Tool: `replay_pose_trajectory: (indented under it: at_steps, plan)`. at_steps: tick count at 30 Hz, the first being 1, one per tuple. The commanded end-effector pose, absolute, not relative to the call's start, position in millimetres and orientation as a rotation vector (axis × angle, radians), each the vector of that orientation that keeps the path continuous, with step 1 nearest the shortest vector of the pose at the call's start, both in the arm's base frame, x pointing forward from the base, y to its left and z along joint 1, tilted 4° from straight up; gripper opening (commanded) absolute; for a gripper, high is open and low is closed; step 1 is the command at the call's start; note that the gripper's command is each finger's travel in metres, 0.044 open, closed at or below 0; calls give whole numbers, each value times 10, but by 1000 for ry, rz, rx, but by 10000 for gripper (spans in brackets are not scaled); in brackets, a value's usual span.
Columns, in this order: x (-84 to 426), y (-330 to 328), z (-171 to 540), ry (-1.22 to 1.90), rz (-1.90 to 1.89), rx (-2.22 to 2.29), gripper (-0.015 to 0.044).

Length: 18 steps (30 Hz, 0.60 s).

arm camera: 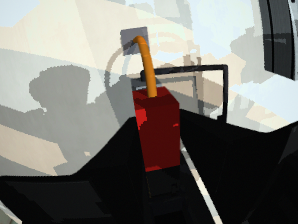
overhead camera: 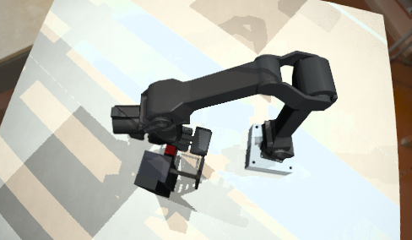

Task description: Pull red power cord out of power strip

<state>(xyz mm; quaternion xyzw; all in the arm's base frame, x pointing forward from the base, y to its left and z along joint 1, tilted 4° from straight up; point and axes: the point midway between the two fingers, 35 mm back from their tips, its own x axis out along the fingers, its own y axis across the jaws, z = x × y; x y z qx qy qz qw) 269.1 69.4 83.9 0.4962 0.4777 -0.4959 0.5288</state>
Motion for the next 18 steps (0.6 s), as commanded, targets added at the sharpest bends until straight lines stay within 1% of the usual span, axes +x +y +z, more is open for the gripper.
replay_pose_trajectory:
  at_steps: [1, 4, 18]
  plan:
    - [2694, 695, 843, 1141, -1183, 1186, 15]
    - [2694, 692, 843, 1141, -1183, 1186, 0]
    - [2717, 489, 854, 1138, -1185, 1184, 0]
